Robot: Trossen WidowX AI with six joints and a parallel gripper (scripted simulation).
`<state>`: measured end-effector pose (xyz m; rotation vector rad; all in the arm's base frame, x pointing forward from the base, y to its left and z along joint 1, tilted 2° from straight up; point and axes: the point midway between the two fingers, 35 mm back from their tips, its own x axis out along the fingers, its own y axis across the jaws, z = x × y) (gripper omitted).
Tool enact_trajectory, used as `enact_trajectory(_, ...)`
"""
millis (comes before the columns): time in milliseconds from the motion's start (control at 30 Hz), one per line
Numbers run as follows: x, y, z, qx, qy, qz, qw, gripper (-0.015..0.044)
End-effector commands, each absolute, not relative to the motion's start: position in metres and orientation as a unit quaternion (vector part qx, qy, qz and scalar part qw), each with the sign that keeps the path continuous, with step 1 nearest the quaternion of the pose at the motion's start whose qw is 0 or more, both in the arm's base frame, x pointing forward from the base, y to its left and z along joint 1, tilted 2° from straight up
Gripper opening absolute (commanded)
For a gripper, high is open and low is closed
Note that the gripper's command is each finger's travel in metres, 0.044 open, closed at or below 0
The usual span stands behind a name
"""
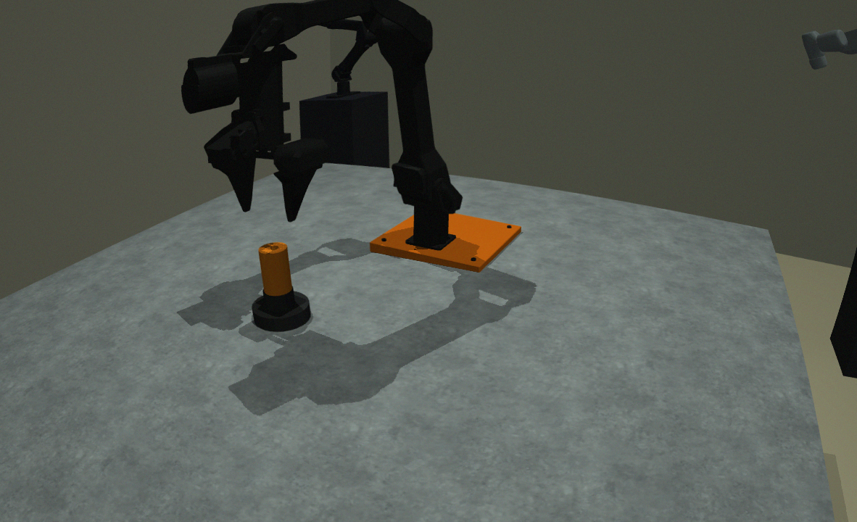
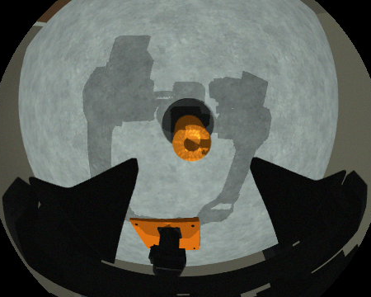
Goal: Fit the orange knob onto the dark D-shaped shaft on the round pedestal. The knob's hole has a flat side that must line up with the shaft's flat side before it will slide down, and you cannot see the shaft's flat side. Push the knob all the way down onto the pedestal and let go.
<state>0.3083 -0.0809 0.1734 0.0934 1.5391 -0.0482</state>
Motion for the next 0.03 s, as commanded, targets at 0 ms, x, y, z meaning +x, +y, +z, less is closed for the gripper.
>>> enact_trajectory(0,0.3092,-0.0813,0.175,0.041,0.696,-0.02,0.717,0.044)
